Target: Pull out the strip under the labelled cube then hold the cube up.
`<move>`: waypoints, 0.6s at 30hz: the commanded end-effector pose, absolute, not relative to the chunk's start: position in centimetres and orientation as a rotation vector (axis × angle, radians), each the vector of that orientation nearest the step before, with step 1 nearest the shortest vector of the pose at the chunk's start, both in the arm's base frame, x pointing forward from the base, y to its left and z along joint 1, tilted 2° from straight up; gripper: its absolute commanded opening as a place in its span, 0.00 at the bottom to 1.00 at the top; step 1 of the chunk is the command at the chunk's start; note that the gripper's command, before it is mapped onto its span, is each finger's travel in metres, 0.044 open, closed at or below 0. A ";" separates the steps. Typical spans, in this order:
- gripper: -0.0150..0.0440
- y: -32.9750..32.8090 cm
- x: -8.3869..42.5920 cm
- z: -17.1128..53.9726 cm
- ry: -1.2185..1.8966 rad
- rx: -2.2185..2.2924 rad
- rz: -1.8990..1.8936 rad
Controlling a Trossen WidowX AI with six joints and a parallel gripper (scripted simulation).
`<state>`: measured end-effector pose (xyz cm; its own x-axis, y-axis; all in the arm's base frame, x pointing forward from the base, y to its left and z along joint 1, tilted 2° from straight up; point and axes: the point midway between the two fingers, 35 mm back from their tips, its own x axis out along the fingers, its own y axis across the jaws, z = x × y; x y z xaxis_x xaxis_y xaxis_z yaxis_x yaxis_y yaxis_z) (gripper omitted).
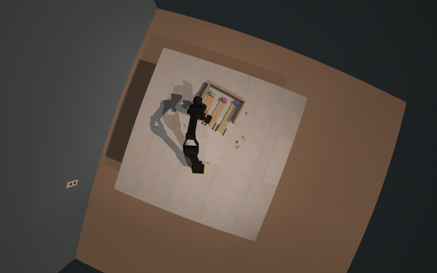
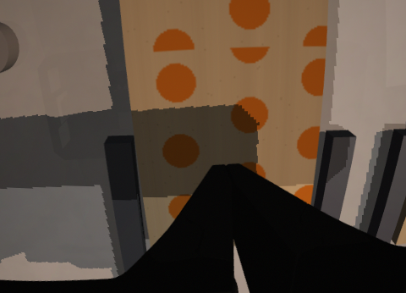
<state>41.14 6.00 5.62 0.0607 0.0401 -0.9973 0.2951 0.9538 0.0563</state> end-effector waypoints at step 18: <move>0.25 5.9 41.2 5.2 1.504 0.267 -0.199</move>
<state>41.19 6.01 5.56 0.0626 0.0403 -0.9972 0.2950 0.9538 0.0571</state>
